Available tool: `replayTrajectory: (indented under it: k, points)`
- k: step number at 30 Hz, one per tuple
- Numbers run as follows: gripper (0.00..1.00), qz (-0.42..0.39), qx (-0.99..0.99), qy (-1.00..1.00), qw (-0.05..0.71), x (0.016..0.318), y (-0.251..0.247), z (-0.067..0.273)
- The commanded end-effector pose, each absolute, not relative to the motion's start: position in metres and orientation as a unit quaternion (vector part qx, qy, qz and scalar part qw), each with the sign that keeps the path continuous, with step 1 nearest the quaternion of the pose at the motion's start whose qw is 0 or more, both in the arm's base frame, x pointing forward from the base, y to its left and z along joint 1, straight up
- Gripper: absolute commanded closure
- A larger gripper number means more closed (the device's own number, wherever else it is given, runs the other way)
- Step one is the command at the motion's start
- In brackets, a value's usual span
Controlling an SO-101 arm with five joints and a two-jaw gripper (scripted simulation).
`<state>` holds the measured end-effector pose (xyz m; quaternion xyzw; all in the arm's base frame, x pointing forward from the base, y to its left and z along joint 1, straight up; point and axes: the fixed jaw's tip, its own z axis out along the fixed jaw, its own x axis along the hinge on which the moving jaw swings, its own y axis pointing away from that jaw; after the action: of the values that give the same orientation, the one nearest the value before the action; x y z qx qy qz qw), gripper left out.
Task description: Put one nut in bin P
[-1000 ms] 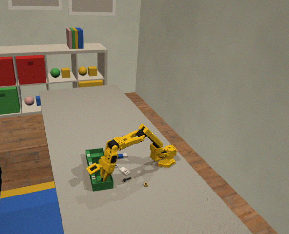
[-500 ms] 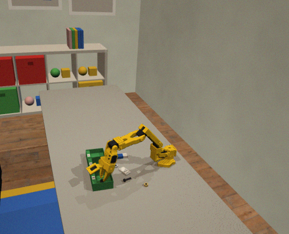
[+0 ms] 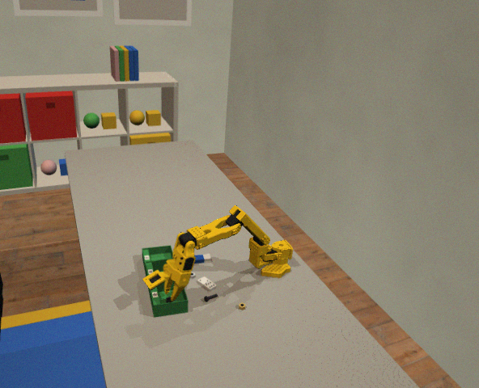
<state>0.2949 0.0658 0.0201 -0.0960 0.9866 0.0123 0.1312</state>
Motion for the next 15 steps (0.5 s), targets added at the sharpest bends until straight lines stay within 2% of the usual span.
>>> replayTrajectory:
  k: [1, 15]
  points:
    - [0.83, 0.017, -0.104, 0.98, 0.168, 0.301, 0.071, 0.04]
    - [0.83, 0.017, -0.104, 0.98, 0.168, 0.294, 0.069, 0.071]
